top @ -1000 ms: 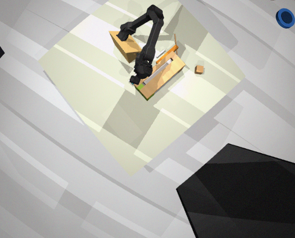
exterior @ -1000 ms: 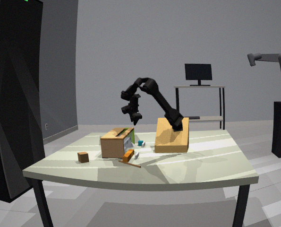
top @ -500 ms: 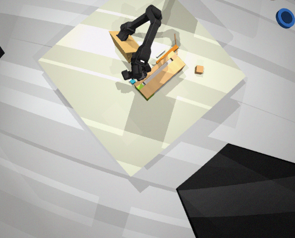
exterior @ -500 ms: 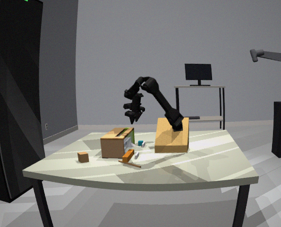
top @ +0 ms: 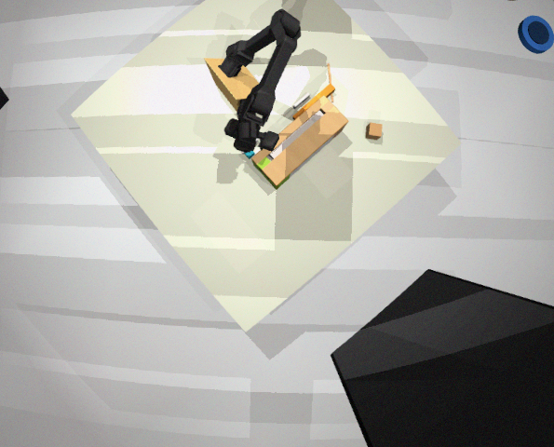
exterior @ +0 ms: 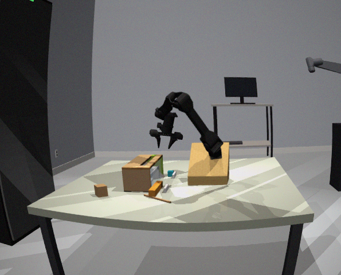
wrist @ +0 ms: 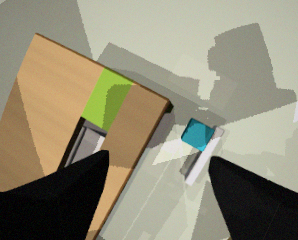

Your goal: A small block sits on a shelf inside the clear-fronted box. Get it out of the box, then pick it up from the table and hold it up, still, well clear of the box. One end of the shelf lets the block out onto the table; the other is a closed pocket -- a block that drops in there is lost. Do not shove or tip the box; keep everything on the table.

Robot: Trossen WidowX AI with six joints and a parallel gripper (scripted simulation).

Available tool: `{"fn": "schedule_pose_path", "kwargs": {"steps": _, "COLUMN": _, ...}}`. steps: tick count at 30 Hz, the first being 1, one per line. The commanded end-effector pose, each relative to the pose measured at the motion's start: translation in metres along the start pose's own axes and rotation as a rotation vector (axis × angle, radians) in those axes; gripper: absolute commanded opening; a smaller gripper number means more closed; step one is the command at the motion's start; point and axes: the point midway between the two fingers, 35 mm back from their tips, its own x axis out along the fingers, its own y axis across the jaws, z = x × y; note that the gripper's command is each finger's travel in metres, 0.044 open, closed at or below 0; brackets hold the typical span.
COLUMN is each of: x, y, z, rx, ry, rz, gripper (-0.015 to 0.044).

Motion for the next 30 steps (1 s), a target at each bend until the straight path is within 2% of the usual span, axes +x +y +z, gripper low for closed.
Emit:
{"fn": "schedule_pose_path", "kwargs": {"steps": 1, "x": 0.008, "y": -0.021, "z": 0.002, "rx": 0.944, "ry": 0.099, "rz": 0.068, "gripper": 0.0285}}
{"fn": "schedule_pose_path", "kwargs": {"steps": 20, "x": 0.005, "y": -0.031, "z": 0.006, "rx": 1.978, "ry": 0.243, "rz": 0.067, "gripper": 0.0285}}
{"fn": "schedule_pose_path", "kwargs": {"steps": 30, "x": 0.005, "y": -0.032, "z": 0.006, "rx": 1.998, "ry": 0.246, "rz": 0.065, "gripper": 0.0285}}
